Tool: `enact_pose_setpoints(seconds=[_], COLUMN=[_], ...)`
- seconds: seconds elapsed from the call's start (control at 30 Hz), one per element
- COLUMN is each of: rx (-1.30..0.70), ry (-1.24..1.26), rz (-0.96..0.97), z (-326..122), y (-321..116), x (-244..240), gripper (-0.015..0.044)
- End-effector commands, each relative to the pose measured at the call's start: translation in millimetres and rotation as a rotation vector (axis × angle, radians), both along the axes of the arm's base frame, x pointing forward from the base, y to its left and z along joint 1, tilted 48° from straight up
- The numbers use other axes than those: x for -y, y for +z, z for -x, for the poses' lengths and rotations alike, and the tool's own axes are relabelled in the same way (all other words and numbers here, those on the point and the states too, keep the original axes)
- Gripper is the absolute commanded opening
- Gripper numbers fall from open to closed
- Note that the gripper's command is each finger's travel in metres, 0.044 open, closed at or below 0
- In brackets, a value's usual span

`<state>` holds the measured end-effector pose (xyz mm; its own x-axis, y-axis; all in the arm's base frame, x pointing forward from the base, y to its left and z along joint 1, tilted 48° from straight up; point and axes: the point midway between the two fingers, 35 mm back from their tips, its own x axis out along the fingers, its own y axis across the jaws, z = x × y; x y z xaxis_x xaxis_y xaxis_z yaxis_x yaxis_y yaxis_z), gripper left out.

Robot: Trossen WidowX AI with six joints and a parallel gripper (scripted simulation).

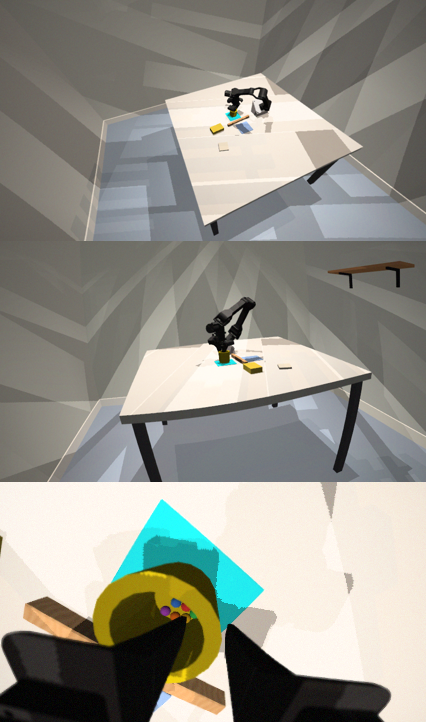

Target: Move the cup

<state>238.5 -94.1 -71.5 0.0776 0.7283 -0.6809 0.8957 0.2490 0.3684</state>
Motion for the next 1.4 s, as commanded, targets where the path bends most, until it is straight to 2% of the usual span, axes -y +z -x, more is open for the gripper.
enact_pose_setpoints(seconds=[0.0,0.9,1.27,1.37], rx=[0.011,0.004,-0.006,-0.004], ry=[0.000,-0.005,-0.008,-0.008], rz=[0.011,0.006,-0.005,-0.003], z=[-1.8,9.2,9.1,9.3], y=[4.5,33.1,32.0,38.2], x=[7.7,33.4,32.9,40.0], gripper=[0.0147,0.0147,0.0435,0.0440])
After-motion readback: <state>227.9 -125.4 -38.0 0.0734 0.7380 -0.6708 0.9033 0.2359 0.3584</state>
